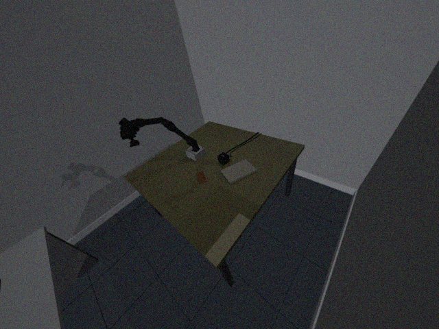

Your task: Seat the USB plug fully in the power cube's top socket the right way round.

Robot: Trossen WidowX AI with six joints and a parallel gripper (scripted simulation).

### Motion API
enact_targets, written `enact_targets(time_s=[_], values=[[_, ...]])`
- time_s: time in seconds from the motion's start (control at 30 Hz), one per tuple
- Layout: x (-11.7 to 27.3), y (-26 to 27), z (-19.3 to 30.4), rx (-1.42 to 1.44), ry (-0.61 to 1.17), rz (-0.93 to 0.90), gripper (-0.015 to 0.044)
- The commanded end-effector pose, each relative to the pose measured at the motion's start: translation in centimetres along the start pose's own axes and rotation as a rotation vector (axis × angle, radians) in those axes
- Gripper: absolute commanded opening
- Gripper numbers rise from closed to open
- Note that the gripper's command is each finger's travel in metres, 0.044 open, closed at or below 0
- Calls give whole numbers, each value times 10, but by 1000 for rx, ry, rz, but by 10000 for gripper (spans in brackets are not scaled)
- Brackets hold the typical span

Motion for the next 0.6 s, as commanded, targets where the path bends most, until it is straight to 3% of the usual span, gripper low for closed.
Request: enact_targets(time_s=[0.0, 0.37, 0.57], values=[[-1, 0, 1, -1, 1, 1, 426], [-111, -5, 71, 5, 96, 121, 440], [-193, -24, 158, -128, 233, 259, 440]])
Point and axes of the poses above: the point midway between the two fingers, 35 mm back from their tips, its own x axis back along the fingers, its own y axis across the jaws, z = x × y, the point moved 2 cm from there along x, back along the fingers, and after that the axes turned 1 degree about x, right-handed, at the moved point
